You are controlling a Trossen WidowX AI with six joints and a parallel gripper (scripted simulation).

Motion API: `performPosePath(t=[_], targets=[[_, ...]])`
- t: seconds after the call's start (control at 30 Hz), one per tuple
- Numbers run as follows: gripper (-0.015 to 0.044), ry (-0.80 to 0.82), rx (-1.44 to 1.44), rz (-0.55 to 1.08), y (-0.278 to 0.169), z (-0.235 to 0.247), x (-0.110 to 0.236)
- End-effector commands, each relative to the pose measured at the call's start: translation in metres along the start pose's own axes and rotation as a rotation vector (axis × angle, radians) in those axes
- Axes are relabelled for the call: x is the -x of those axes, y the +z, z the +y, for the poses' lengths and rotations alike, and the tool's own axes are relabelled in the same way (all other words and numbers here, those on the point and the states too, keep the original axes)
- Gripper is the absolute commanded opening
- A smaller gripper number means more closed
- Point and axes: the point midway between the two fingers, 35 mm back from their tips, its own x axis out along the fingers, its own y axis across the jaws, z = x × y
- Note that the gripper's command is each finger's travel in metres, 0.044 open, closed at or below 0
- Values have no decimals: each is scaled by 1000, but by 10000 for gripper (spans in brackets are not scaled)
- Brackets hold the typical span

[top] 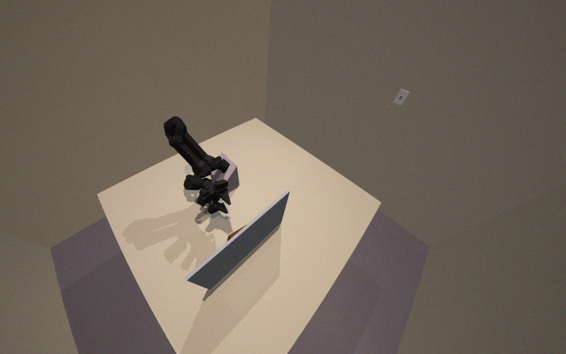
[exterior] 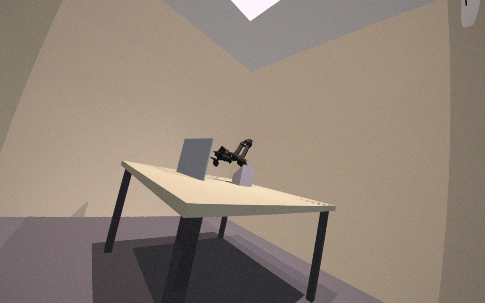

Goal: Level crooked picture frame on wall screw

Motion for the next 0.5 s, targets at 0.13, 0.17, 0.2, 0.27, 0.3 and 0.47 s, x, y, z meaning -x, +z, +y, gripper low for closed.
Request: performPosePath(t=[0.13, 0.17, 0.2, 0.27, 0.3, 0.47], targets=[[260, 1, -5, -10, 2, -4, -11], [260, 1, -5, -10, 2, -4, -11], [260, 1, -5, -10, 2, -4, -11], [260, 1, -5, -10, 3, -4, -15], [260, 1, -5, -10, 4, -4, -18], [260, 2, -6, -12, 8, -5, -51]])
